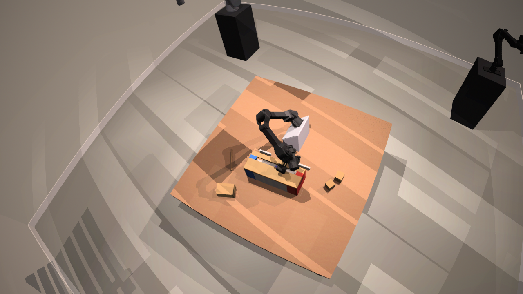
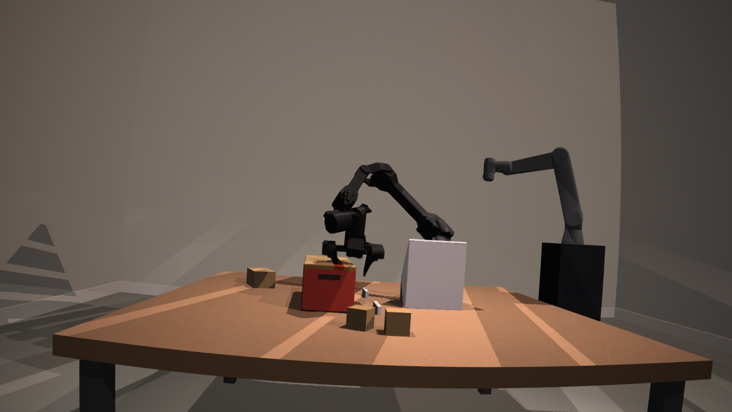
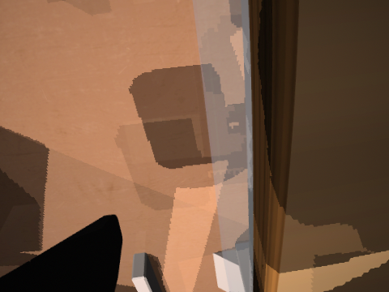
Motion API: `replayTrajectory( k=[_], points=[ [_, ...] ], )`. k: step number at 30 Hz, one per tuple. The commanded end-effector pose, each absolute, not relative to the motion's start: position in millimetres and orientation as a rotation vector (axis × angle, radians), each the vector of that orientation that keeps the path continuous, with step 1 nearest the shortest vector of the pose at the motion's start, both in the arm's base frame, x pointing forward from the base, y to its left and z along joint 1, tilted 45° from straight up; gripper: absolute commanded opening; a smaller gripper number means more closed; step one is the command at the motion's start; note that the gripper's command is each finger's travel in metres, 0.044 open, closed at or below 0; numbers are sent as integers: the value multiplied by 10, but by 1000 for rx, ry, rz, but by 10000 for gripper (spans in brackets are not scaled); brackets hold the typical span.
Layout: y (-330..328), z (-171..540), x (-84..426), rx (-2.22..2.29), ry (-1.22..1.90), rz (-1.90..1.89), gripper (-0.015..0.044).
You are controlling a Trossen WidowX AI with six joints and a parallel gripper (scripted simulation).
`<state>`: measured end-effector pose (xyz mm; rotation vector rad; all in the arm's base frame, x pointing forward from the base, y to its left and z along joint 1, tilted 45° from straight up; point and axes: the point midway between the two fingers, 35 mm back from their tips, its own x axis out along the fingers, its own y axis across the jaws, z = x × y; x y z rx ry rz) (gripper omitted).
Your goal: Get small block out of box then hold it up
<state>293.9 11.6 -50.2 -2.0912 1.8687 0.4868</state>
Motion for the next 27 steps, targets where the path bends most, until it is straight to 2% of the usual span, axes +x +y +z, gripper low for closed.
replayTrajectory(
  k=[1, 27],
  points=[
    [48, -456, 2936, -2093, 1875, 488, 400],
    [-234, -175, 2974, -2094, 1877, 486, 400]
  ],
)
